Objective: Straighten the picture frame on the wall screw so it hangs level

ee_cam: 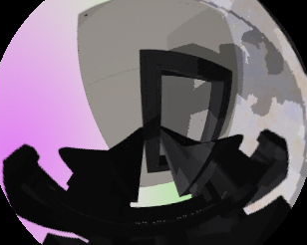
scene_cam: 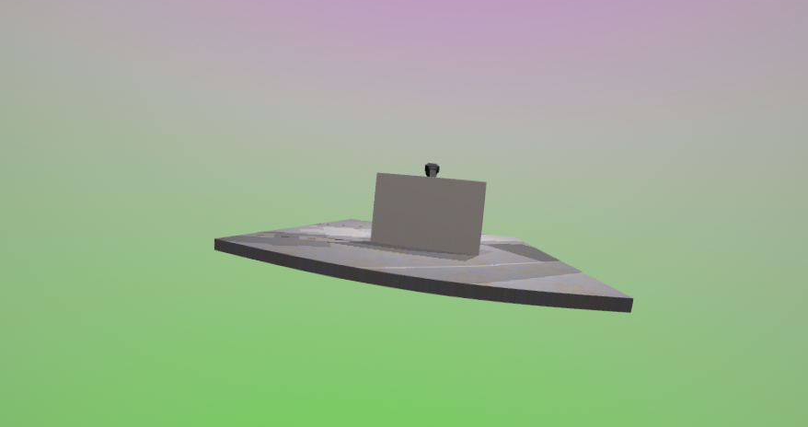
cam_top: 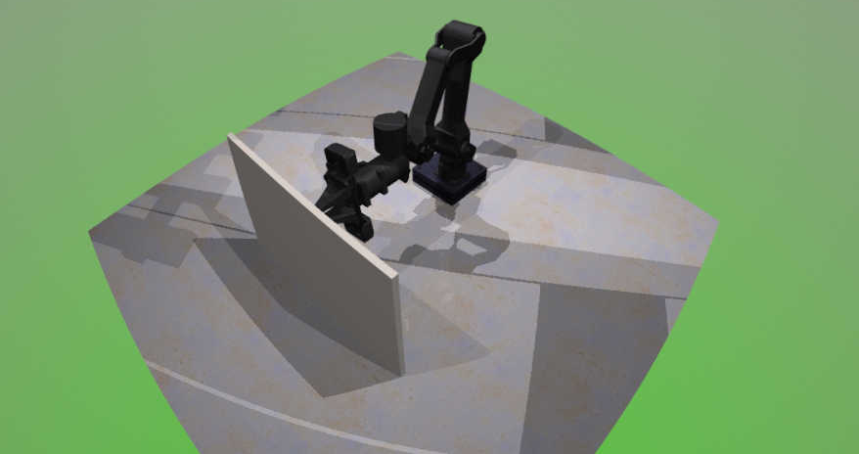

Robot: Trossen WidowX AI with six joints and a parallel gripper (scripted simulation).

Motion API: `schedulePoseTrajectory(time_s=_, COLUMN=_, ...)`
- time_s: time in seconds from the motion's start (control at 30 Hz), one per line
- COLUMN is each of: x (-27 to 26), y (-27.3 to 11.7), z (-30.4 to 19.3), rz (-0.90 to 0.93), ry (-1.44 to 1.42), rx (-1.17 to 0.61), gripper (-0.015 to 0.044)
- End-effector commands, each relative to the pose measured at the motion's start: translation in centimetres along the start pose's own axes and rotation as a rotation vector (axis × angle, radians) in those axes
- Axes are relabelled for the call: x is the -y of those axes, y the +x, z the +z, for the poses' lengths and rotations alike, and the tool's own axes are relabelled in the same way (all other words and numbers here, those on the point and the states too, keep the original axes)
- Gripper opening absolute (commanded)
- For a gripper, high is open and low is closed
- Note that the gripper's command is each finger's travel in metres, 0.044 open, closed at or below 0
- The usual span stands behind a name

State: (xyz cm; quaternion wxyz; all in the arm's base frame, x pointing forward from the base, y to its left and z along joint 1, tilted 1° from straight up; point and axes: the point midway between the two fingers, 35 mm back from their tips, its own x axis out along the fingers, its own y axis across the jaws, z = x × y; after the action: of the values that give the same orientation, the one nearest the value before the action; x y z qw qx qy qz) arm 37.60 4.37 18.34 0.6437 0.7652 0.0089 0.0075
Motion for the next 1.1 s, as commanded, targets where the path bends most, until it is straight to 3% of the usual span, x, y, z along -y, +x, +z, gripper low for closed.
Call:
schedulePoseTrajectory(time_s=0.0, x=0.01, y=0.0, z=-0.01, rz=0.001, ry=-0.034, rx=0.001, gripper=0.0)
schedulePoseTrajectory(time_s=0.9, x=0.1, y=0.01, z=-0.08, rz=0.001, ry=-0.17, rx=0.002, gripper=0.0)
schedulePoseTrajectory(time_s=1.07, x=0.11, y=0.01, z=-0.07, rz=0.0, ry=-0.156, rx=0.001, gripper=0.0131)
